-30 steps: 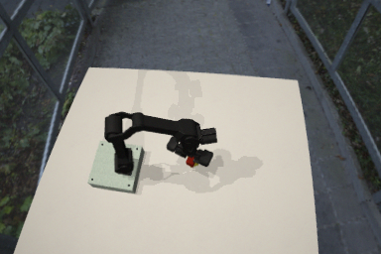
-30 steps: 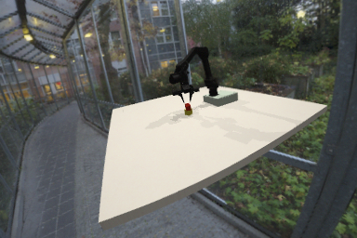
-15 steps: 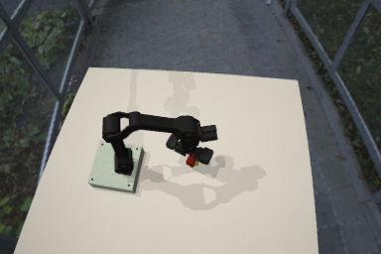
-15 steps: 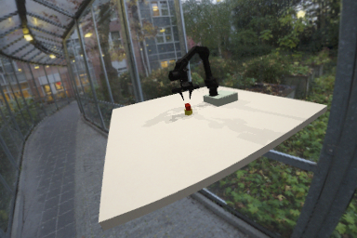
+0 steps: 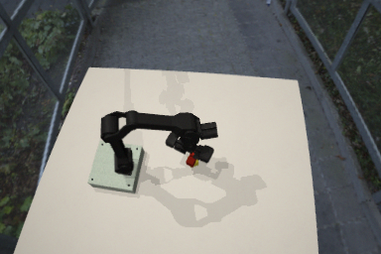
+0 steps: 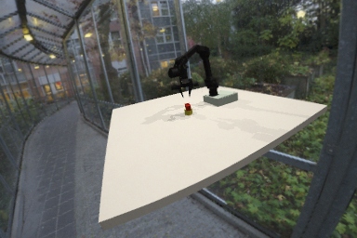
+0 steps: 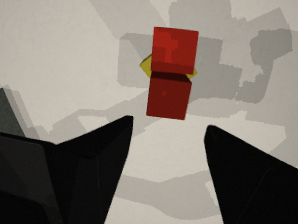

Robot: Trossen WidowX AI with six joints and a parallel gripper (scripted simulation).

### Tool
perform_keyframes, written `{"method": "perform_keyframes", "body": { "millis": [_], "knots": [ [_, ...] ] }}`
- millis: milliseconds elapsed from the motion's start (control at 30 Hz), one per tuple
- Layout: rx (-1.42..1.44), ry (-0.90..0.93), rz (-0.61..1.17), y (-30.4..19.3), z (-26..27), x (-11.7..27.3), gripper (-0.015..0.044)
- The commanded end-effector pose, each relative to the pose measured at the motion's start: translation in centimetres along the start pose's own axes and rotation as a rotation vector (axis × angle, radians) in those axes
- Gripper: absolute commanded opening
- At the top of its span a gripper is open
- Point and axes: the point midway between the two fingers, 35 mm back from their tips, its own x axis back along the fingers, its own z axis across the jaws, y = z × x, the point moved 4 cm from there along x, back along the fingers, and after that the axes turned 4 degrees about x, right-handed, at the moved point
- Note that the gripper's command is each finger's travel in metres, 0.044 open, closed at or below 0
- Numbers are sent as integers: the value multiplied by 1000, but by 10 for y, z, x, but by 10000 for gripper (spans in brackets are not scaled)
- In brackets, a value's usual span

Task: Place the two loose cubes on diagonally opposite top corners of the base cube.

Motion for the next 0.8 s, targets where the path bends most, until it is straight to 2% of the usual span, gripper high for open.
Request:
{"method": "perform_keyframes", "body": {
  "millis": [0, 167, 200, 533, 767],
  "knots": [
    [-3, -2, -1, 0, 0, 4, 258],
    [0, 0, 0, 0, 0, 6, 389],
    [1, 5, 2, 2, 2, 3, 400],
    [1, 11, -8, 111, 70, 8, 400],
    [1, 12, -8, 118, 77, 8, 400]
  ]
}}
